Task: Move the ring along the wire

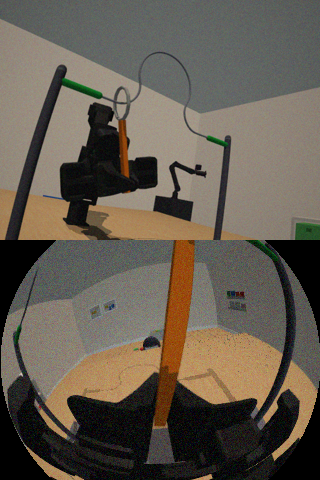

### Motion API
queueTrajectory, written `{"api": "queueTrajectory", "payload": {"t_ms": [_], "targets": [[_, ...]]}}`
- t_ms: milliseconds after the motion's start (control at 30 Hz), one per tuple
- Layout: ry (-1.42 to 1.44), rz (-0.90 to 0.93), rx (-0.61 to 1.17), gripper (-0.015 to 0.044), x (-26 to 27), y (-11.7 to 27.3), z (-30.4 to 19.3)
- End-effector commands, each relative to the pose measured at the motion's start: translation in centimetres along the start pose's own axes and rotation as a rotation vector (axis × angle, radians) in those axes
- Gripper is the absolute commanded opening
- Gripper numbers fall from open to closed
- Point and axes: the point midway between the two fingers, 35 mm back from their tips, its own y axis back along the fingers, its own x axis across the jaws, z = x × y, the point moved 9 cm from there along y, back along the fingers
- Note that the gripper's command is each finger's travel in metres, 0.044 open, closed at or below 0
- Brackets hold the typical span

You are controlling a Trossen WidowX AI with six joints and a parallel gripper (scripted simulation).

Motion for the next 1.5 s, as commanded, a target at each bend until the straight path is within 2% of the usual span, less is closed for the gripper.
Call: {"api": "queueTrajectory", "payload": {"t_ms": [0, 267, 767, 1467], "targets": [[-0.077, 0.006, -0.008, -0.015, 1.3, 0.0, 0.1], [-0.242, 0.027, 0.008, -0.015, 3.9, 0.3, 0.7], [-0.52, 0.106, 0.185, -0.015, 7.3, 2.6, 3.9], [-0.899, 0.307, 0.433, -0.015, 8.9, 5.6, 9.6]]}}
